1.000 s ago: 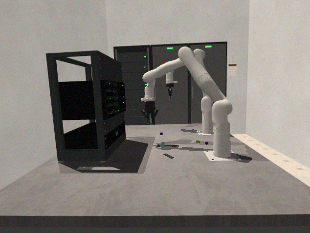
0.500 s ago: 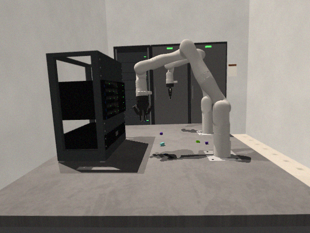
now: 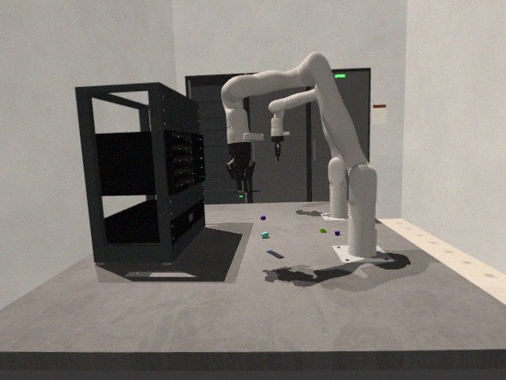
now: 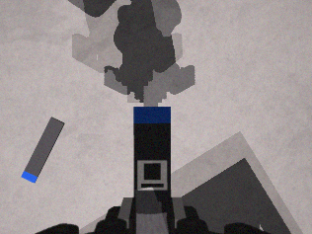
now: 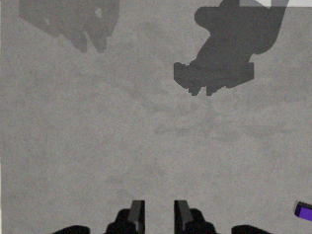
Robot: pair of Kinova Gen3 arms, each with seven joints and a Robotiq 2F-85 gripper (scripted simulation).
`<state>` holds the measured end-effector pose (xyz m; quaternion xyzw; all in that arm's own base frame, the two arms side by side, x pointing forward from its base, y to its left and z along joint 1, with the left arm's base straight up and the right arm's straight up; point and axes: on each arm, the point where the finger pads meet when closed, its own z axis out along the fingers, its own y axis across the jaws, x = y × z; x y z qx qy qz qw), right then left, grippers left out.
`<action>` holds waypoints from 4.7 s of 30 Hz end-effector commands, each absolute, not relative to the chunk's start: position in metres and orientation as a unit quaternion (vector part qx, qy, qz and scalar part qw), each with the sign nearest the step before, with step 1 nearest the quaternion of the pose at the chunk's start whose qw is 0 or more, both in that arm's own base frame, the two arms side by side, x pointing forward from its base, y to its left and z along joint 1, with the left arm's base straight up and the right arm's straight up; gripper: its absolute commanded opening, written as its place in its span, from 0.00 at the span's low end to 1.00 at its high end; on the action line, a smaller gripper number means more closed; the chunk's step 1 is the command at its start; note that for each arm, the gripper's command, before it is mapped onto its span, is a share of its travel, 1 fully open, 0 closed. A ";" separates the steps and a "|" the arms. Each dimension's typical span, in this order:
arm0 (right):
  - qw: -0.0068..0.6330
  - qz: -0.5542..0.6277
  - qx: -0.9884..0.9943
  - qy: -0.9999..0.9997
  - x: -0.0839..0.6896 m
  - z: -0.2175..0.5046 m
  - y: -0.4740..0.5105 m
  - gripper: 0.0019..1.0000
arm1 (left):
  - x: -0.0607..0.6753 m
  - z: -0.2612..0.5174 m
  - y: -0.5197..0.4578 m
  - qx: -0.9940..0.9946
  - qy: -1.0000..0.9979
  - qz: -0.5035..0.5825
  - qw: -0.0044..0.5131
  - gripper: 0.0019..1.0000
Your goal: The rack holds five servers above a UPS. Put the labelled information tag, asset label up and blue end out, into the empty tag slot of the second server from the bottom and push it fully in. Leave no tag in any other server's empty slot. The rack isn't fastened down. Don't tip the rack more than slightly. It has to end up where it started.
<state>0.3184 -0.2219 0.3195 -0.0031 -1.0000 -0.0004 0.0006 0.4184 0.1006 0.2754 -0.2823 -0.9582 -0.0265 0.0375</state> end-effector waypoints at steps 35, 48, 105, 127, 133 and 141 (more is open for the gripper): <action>0.007 0.002 0.012 -1.000 0.320 0.316 -0.218 0.26 | 0.319 0.320 0.221 0.002 -1.000 0.000 0.000 0.19; 0.034 0.011 0.068 -0.997 0.325 0.301 -0.203 0.26 | 0.319 0.320 0.221 0.002 -1.000 0.000 0.000 0.19; 0.300 0.162 0.651 -0.678 0.351 0.200 -0.054 0.26 | 0.319 0.320 0.221 0.002 -1.000 0.000 0.000 0.19; 0.390 0.253 0.800 -0.380 0.360 0.190 0.019 0.26 | 0.319 0.320 0.221 0.002 -1.000 0.000 0.000 0.19; 0.414 0.284 0.822 -0.270 0.362 0.191 0.048 0.26 | 0.319 0.320 0.221 0.002 -1.000 0.000 0.000 0.19; 0.435 0.314 0.829 -0.159 0.363 0.193 0.079 0.26 | 0.319 0.320 0.221 0.002 -1.000 0.000 0.000 0.19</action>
